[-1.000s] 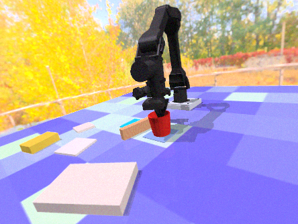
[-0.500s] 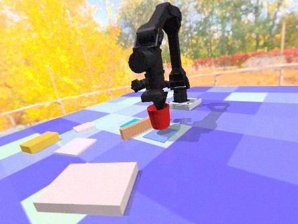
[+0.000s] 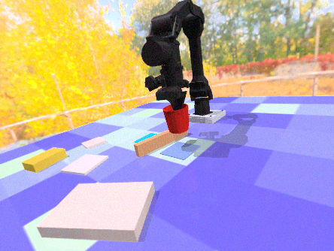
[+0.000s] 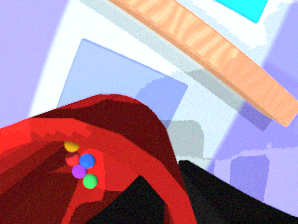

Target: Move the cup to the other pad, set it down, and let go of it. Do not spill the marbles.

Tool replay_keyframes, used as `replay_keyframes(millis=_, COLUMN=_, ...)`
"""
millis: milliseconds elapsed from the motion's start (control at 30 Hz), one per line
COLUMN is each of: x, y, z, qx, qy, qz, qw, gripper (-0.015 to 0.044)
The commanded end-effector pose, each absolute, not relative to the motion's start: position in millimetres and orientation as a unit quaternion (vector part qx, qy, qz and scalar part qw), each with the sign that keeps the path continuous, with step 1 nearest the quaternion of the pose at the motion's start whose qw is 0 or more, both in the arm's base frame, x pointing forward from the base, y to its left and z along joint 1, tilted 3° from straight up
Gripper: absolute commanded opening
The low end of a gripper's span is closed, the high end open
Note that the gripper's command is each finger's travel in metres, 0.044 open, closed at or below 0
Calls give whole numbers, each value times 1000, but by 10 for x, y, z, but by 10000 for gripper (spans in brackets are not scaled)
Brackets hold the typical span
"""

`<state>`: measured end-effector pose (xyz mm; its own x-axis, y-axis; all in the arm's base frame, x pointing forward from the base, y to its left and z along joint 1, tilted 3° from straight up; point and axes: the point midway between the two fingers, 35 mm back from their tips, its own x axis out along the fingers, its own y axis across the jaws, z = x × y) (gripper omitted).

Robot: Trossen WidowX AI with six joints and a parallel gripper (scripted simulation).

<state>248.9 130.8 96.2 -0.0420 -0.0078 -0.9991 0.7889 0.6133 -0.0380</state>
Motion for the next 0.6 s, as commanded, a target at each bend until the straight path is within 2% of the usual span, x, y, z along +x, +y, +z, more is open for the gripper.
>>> replay_keyframes(millis=0, x=2490, y=1307, z=998, qx=304, qy=647, qz=-316, qw=624, gripper=0)
replay_keyframes(millis=567, x=2487, y=1302, z=976, qx=302, qy=647, qz=-319, qw=623, gripper=0)
